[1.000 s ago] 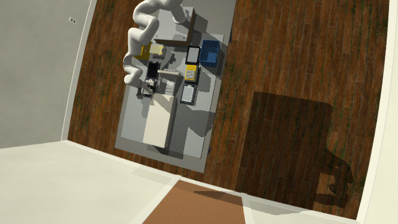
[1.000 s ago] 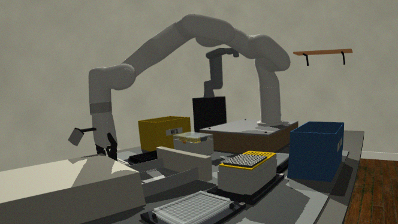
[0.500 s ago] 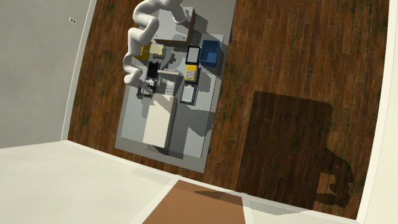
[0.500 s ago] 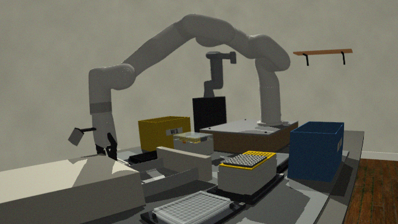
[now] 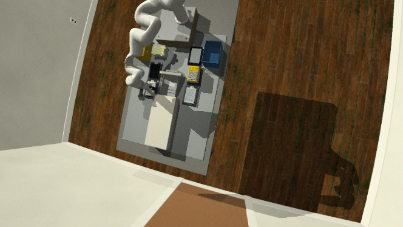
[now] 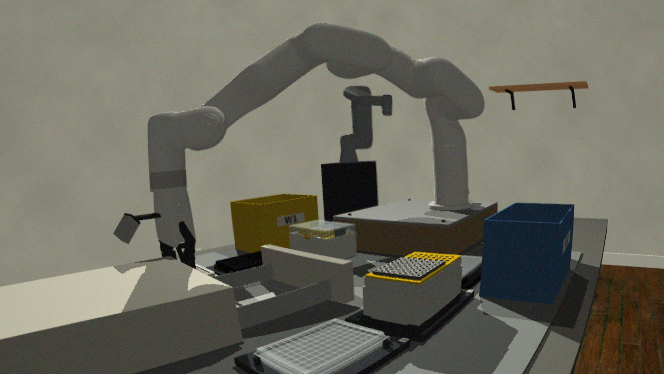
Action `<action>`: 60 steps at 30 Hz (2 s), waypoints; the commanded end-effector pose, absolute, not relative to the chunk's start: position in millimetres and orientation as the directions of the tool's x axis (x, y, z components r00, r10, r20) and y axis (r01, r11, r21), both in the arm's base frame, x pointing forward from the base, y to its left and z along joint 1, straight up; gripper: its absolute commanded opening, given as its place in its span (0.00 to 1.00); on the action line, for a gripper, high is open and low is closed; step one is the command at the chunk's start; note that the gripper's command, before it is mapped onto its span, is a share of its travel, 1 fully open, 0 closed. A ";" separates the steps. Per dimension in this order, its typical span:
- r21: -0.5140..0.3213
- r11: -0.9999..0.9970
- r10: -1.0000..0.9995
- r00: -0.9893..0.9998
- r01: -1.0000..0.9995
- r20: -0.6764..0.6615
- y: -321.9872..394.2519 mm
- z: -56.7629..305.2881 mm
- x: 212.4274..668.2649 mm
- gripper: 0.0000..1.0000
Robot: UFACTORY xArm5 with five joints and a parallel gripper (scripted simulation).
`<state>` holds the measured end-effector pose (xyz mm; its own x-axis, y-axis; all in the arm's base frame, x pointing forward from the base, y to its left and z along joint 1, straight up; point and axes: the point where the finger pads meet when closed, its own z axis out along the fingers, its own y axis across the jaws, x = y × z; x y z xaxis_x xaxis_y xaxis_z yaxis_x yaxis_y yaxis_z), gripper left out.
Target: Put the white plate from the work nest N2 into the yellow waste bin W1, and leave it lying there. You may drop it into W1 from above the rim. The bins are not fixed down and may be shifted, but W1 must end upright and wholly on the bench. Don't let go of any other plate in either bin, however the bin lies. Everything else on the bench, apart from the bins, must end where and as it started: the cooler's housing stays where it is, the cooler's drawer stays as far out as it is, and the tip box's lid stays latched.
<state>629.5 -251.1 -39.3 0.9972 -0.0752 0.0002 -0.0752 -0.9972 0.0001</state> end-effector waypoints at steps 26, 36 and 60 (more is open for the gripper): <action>0.002 -0.997 -0.075 0.997 -0.075 0.005 -251.7 -29.4 631.1 0.00; 0.002 -0.997 -0.075 0.997 -0.075 0.005 -251.7 -24.1 631.1 0.00; 0.002 -0.997 -0.075 0.997 -0.075 0.005 -251.7 -10.0 631.0 0.00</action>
<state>629.1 -250.9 -17.6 0.9972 -0.0752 -0.0012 -0.0752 -0.9972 -0.0003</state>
